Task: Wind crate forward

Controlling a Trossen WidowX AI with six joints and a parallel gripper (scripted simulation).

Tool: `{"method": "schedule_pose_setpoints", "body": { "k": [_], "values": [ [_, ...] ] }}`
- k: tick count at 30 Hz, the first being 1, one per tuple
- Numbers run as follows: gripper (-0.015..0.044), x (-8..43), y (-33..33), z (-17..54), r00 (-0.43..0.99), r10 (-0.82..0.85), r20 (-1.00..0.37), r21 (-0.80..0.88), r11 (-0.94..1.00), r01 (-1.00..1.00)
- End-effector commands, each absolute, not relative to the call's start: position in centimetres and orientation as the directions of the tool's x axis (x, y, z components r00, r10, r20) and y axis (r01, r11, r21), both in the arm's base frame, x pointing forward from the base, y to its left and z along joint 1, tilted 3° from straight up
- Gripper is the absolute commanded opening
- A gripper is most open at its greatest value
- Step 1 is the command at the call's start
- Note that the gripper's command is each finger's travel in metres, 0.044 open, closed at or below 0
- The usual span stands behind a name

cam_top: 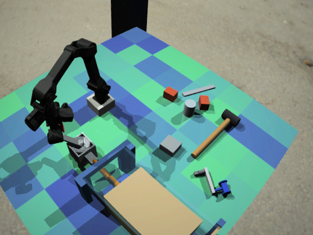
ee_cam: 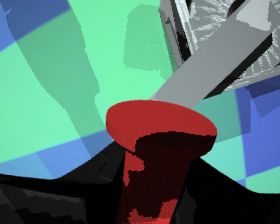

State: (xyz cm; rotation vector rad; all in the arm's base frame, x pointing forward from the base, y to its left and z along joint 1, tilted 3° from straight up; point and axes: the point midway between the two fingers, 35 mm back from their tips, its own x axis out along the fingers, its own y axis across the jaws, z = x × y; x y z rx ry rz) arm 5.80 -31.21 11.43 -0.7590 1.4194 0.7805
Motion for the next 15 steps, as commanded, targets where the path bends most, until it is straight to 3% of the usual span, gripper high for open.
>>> {"method": "schedule_pose_setpoints", "body": {
  "k": [1, 15],
  "values": [
    [0.0000, 7.51, -33.26, 11.52, 0.054, -0.047, -0.997, -0.071, 0.533, -0.843],
    [0.0000, 7.64, -33.41, 11.53, 0.054, -0.047, -0.997, -0.071, 0.533, -0.843]
  ]
}}
